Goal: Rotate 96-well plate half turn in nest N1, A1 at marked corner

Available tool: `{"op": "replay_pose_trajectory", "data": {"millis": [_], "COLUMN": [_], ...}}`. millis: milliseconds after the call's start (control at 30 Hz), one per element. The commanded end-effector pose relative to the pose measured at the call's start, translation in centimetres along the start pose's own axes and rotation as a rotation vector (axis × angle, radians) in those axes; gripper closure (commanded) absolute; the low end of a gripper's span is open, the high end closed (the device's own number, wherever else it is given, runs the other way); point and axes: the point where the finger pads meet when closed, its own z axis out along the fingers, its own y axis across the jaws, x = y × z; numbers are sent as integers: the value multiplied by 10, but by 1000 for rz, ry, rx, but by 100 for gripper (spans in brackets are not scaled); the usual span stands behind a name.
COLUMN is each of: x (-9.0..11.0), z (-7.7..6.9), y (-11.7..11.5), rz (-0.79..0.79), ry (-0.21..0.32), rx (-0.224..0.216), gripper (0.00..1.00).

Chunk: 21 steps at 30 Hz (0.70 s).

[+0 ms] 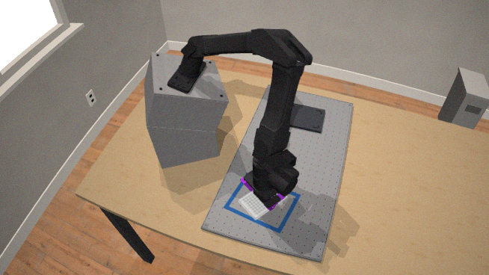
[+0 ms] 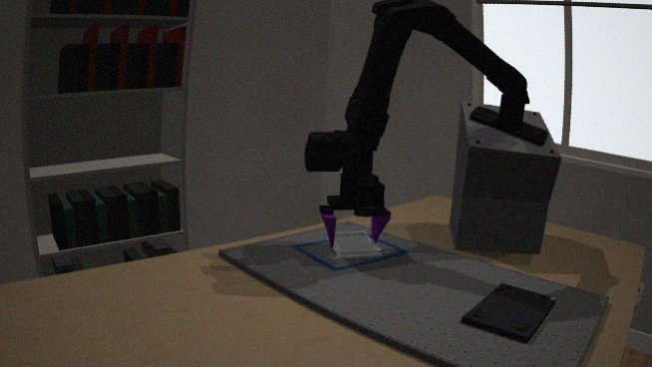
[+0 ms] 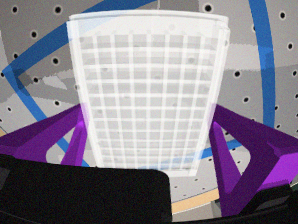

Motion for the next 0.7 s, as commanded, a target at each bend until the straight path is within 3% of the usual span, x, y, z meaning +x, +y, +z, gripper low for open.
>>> {"op": "replay_pose_trajectory", "data": {"millis": [0, 567, 600, 667], "x": [0, 0, 0, 0], "z": [-2, 3, 3, 3], "y": [-5, -5, -5, -5], "rz": [3, 3, 3, 3], "ry": [-1, -1, -1, -1], "rx": [14, 14, 14, 14], "gripper": [100, 100, 0, 0]}}
